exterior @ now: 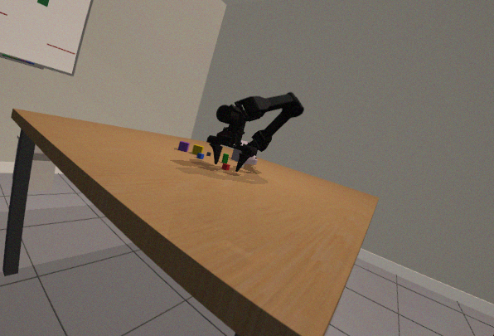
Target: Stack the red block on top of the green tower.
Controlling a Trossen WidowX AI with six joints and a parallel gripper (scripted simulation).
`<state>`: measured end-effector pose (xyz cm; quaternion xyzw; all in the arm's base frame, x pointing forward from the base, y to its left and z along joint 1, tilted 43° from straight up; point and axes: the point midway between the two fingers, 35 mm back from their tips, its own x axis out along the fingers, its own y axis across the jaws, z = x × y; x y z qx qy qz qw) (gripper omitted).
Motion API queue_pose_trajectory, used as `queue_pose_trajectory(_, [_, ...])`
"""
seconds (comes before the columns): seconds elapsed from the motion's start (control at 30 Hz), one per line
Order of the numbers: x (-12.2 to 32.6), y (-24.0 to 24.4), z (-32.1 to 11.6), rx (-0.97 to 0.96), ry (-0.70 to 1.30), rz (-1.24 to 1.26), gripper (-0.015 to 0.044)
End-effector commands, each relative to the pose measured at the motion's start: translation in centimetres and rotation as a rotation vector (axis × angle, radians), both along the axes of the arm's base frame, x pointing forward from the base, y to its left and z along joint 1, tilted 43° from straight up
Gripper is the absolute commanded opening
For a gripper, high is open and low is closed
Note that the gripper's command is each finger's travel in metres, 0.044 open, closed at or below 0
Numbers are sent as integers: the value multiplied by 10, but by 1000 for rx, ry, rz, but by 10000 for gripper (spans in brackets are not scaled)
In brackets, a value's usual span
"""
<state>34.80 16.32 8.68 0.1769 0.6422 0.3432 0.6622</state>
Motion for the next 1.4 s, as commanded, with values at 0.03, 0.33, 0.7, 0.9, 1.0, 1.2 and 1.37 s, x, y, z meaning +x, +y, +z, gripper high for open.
queue_pose_trajectory(0.03, [0, -1, -1, -6, 3, -4, 387])
queue_pose_trajectory(0.33, [0, -1, -1, -6, 3, -4, 151])
queue_pose_trajectory(0.7, [0, -1, -1, -6, 3, -4, 19])
queue_pose_trajectory(0.9, [2, -14, 14, -7, 3, -4, 0])
queue_pose_trajectory(1.0, [3, -25, 26, -8, 3, -4, 0])
queue_pose_trajectory(1.2, [4, -46, 49, -9, 3, -4, 0])
queue_pose_trajectory(1.37, [6, -62, 66, -10, 3, -4, 0])
